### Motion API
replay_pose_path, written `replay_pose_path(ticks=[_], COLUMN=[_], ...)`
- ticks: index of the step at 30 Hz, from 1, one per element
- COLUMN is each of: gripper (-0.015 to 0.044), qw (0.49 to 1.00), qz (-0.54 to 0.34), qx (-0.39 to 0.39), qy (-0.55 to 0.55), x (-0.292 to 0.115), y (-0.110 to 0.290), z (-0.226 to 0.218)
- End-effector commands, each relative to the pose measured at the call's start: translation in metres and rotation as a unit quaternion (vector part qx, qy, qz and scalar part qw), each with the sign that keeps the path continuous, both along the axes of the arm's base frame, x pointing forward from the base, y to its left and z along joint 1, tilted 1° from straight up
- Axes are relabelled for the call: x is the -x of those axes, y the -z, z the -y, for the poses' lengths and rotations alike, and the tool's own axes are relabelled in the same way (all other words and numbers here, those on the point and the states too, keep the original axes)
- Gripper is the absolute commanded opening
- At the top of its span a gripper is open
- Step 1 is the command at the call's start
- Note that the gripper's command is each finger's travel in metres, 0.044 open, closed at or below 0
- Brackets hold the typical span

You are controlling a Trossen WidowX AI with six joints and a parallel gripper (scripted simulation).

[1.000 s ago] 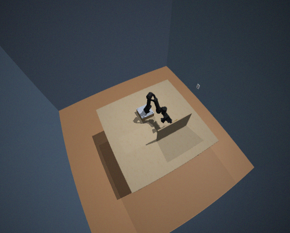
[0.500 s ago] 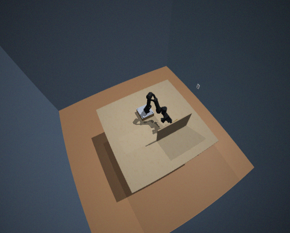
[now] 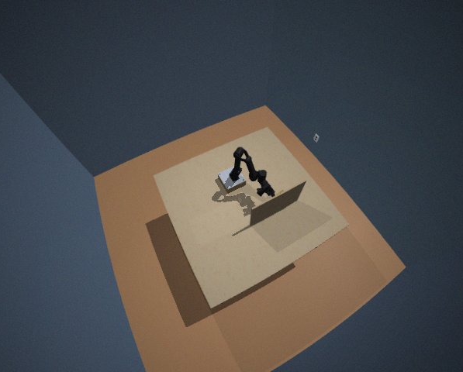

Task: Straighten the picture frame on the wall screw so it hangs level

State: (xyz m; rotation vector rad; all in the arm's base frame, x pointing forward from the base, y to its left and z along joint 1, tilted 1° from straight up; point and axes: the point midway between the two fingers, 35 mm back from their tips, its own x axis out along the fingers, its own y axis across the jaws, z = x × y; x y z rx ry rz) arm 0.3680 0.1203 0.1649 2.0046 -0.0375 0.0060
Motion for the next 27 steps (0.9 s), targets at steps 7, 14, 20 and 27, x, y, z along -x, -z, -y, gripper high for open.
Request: replay_pose_path(ticks=[7,14,20,27], gripper=[0.0,0.0,0.0,0.0], qw=[1.0,1.0,1.0,1.0], qz=[0.005,0.005,0.005,0.005], qx=[-0.005,-0.005,-0.005,-0.005], qy=[0.0,0.0,0.0,0.0], x=[-0.0005,-0.0005,-0.0005,-0.0005], y=[-0.0055,-0.0068,-0.0089,-0.0083], z=[-0.0007,-0.0023,-0.0043,-0.0047])
